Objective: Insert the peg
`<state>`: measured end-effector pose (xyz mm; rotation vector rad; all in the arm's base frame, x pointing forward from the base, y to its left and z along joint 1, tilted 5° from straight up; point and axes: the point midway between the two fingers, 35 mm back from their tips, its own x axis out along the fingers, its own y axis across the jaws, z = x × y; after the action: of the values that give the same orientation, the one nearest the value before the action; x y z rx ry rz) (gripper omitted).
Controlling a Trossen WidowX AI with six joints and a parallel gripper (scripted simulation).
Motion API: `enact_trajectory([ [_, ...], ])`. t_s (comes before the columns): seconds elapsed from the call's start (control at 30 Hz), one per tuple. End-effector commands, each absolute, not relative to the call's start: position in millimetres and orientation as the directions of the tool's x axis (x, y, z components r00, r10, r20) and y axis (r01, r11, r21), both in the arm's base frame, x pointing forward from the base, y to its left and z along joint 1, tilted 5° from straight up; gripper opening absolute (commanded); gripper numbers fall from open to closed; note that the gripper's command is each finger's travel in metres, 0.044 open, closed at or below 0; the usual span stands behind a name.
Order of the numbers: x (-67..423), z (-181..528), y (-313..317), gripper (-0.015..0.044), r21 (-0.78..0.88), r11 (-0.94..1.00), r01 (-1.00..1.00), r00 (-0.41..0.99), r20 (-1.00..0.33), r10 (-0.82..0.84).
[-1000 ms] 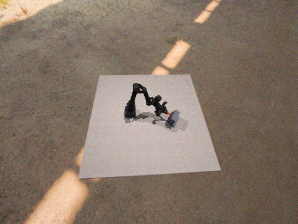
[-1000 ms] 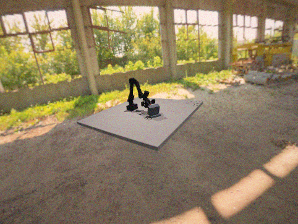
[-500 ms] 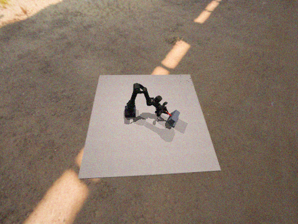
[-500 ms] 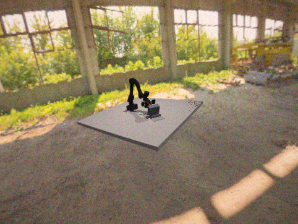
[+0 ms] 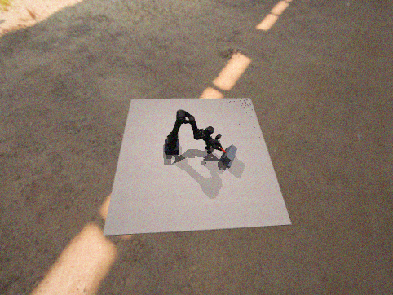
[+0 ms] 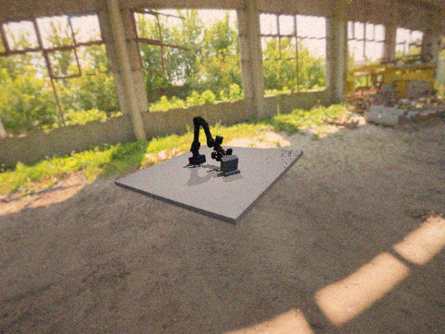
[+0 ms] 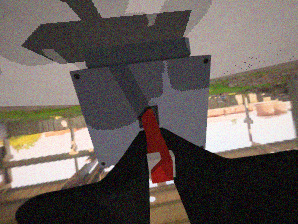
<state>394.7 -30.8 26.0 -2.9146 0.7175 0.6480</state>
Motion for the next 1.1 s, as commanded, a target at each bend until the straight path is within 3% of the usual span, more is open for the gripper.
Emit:
enact_trajectory([
  [0.0,397.3,25.4,-31.4,0.0,0.033,-0.89,-0.454,0.804,-0.414,-0.426],
  [1.07,407.3,19.4,-37.6,0.0,0.033,-0.89,-0.454,0.805,-0.414,-0.426],
])
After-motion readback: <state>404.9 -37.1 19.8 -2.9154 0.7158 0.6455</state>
